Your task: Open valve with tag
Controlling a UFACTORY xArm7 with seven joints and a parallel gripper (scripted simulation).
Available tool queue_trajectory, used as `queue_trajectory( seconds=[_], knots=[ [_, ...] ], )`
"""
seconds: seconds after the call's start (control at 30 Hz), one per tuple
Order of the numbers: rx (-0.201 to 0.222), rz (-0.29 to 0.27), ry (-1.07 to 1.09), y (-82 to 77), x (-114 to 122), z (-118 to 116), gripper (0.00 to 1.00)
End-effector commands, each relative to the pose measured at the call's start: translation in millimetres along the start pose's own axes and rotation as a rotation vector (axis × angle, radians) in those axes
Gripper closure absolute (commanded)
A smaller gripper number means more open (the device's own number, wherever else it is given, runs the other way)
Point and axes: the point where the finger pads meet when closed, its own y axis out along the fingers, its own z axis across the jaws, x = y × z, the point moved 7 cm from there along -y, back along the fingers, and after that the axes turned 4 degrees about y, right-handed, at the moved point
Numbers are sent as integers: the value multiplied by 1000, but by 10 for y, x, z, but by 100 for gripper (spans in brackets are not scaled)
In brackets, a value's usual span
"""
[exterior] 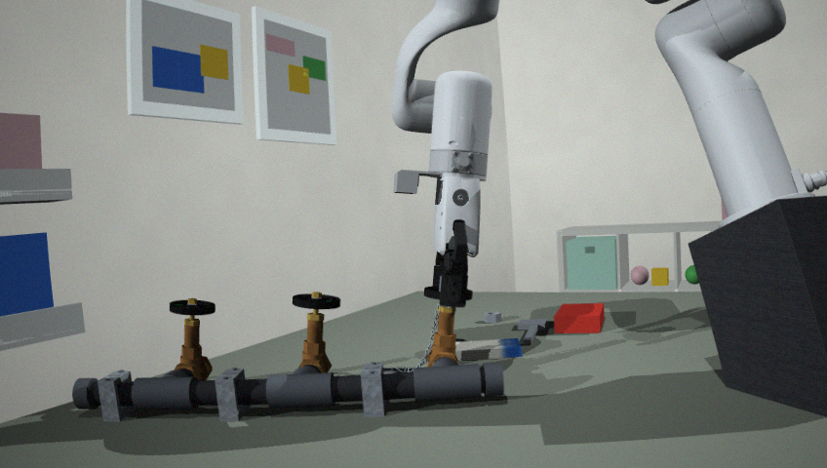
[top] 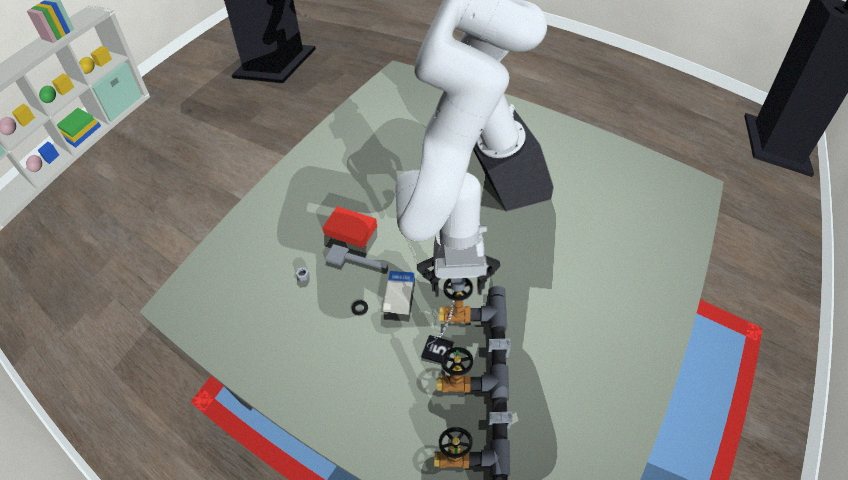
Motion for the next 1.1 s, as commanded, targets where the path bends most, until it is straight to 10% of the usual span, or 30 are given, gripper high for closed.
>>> queue_trajectory(
  seconds=[0.0,1.07],
  knots=[
    [3,-4,132,-5,-13,-2,0],
    [-29,34,1588,-4,19,-2,0]
  ],
)
